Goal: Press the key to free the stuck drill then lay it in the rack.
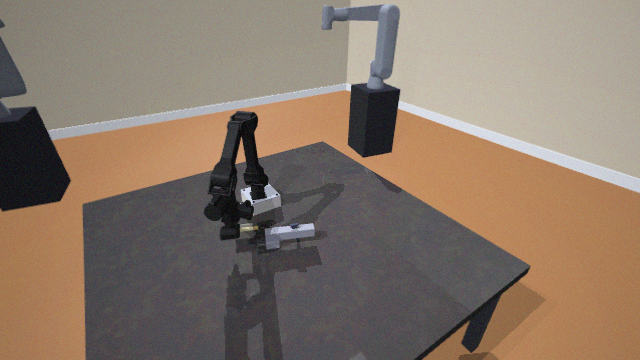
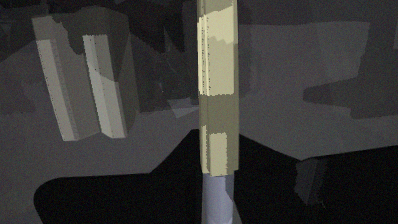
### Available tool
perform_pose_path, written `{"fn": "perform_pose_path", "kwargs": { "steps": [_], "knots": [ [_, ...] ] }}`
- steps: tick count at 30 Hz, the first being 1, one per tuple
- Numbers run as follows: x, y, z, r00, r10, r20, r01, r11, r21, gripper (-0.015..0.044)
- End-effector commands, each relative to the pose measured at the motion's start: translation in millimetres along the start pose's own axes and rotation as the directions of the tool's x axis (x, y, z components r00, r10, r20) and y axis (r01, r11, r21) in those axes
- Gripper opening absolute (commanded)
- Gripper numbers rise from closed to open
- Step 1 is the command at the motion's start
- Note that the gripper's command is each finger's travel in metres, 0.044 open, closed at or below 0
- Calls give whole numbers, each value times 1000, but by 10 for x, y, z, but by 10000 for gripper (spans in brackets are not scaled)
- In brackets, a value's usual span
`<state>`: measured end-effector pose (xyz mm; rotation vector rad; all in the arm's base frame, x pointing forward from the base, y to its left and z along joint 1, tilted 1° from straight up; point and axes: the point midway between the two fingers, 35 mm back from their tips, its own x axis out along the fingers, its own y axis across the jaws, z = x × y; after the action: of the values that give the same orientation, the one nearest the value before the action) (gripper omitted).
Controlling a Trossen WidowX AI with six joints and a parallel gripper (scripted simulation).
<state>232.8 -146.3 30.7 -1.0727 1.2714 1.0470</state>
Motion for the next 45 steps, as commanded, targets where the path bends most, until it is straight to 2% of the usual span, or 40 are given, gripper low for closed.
{"fn": "perform_pose_path", "kwargs": {
  "steps": [1, 45],
  "knots": [
    [-29, -16, -4, 1000, -5, -2, 5, 1000, 0, 0],
    [-123, -49, -11, 1000, -6, -2, 6, 1000, 0, 0]
  ]
}}
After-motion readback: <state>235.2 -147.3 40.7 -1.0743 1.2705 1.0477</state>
